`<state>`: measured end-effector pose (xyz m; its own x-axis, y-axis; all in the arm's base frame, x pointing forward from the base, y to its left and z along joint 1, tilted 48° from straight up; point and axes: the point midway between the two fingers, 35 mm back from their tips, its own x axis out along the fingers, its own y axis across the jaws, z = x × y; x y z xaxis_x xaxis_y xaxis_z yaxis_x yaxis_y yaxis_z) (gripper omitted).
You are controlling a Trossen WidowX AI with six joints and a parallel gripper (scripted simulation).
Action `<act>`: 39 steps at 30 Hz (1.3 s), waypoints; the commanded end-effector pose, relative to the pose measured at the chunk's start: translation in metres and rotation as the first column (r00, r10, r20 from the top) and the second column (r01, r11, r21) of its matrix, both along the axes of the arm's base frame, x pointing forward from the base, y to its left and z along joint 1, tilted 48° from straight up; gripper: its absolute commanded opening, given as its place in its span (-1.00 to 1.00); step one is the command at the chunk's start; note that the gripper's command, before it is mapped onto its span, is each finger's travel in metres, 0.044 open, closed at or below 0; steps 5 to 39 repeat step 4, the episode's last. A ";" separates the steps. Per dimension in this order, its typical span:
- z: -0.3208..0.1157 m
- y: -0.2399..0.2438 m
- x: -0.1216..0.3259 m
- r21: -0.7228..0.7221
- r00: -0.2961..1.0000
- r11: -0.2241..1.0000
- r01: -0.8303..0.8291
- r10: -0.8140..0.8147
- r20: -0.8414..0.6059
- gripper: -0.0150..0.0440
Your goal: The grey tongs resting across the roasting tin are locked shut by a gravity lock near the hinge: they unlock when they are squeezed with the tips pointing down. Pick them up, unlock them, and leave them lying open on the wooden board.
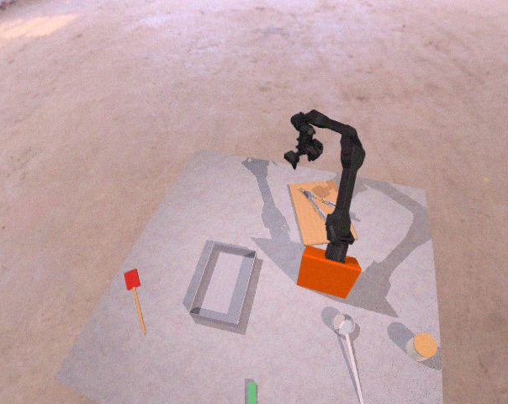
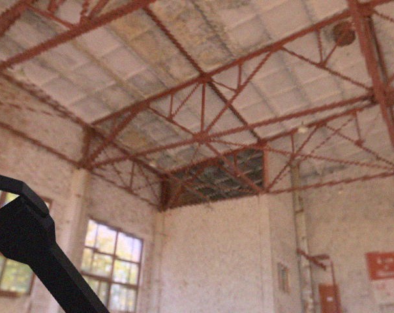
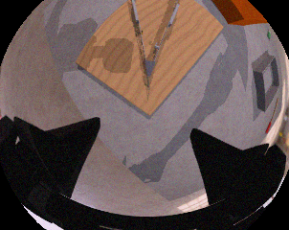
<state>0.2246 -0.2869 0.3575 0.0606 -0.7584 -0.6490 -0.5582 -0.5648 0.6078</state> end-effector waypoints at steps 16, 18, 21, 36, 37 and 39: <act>0.002 0.000 -0.001 -0.004 1.000 1.000 0.007 -0.007 0.002 1.00; 0.002 0.000 -0.001 -0.004 1.000 1.000 0.007 -0.007 0.002 1.00; 0.002 0.000 -0.001 -0.004 1.000 1.000 0.007 -0.007 0.002 1.00; 0.002 0.000 -0.001 -0.004 1.000 1.000 0.007 -0.007 0.002 1.00; 0.002 0.000 -0.001 -0.004 1.000 1.000 0.007 -0.007 0.002 1.00; 0.002 0.000 -0.001 -0.004 1.000 1.000 0.007 -0.007 0.002 1.00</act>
